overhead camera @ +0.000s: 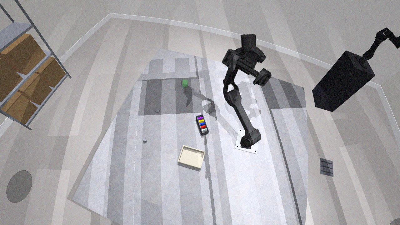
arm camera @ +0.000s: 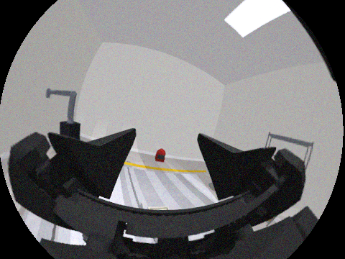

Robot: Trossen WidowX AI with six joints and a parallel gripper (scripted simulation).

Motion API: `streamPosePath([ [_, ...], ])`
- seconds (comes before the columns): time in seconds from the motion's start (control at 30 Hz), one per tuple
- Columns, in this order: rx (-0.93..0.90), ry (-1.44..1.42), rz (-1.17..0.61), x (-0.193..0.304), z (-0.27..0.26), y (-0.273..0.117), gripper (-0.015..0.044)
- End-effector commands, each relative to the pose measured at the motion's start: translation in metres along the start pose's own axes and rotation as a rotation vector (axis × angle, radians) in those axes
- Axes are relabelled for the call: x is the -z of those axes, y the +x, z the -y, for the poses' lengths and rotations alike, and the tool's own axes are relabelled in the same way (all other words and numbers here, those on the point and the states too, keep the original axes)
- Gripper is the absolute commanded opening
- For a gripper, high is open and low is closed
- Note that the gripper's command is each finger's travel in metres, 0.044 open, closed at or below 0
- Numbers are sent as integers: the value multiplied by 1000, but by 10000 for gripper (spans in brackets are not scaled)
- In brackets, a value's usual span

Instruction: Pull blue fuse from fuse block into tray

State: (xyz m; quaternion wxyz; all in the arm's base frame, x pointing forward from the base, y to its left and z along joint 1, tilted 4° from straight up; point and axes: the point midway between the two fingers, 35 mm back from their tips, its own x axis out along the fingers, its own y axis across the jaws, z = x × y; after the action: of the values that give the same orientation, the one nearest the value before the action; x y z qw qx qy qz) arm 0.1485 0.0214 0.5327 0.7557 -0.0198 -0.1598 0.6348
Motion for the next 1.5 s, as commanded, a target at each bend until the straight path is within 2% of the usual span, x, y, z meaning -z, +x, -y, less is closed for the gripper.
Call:
streamPosePath([
  [0.0, 1, 7, 1, 0, -1, 0, 374],
  [0.07, 4, 66, 11, -4, -7, 2, 321],
  [0.13, 44, -2, -31, -9, -27, 7, 269],
  [0.37, 178, -256, -262, 3, -81, 47, 85],
  [0.4, 195, -285, -302, 8, -85, 55, 74],
  [0.57, 274, -396, -521, 45, -93, 92, 74],
  [0.73, 343, -445, -764, 97, -78, 121, 74],
  [0.97, 426, -397, -1117, 183, -30, 128, 74],
  [1.2, 496, -205, -1443, 271, 27, 85, 74],
  [1.47, 569, 170, -1711, 355, 66, -11, 74],
])
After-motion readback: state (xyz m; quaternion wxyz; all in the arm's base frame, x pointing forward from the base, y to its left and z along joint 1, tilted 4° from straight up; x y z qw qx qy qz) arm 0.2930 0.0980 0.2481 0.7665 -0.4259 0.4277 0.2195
